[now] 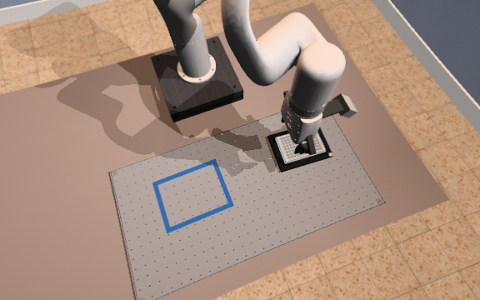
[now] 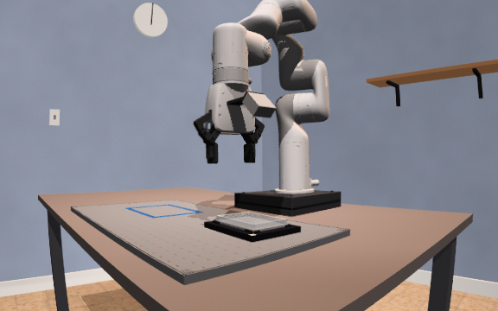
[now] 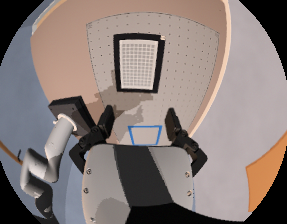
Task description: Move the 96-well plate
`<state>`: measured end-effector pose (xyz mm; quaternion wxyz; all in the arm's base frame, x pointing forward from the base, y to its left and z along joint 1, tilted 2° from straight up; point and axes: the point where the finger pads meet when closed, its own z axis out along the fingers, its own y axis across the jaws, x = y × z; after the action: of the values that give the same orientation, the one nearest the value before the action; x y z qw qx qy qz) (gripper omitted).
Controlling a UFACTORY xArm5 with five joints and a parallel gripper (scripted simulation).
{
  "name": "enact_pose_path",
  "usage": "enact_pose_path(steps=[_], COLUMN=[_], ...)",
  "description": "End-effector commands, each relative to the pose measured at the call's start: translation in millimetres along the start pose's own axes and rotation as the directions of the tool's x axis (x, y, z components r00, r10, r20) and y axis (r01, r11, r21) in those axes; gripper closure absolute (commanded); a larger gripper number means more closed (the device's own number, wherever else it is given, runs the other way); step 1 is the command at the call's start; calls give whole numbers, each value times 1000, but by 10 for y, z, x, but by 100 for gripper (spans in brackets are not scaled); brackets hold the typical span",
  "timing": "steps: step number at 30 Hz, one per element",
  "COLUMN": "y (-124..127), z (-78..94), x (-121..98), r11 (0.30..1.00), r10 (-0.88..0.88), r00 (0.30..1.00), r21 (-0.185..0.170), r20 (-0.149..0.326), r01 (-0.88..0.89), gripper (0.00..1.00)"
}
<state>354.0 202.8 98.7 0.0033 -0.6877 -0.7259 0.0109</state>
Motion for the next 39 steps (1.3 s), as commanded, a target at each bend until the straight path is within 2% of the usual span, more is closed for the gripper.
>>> enact_pose_path(steps=[1,4,11,26,39], y=[-20,-31,-105,-106,-104], z=[89,117,311,313,497], x=[153,193,475,478,476], r11=[1000,1000,1000,1000,1000], r10=[0,0,0,0,0], r00=[1000,1000,1000,1000,1000], r21=[-3,-3,-3,-3,-3], r20=[-1,-1,1,1,1], r01=[0,0,0,0,0], gripper=[0,0,0,0,0])
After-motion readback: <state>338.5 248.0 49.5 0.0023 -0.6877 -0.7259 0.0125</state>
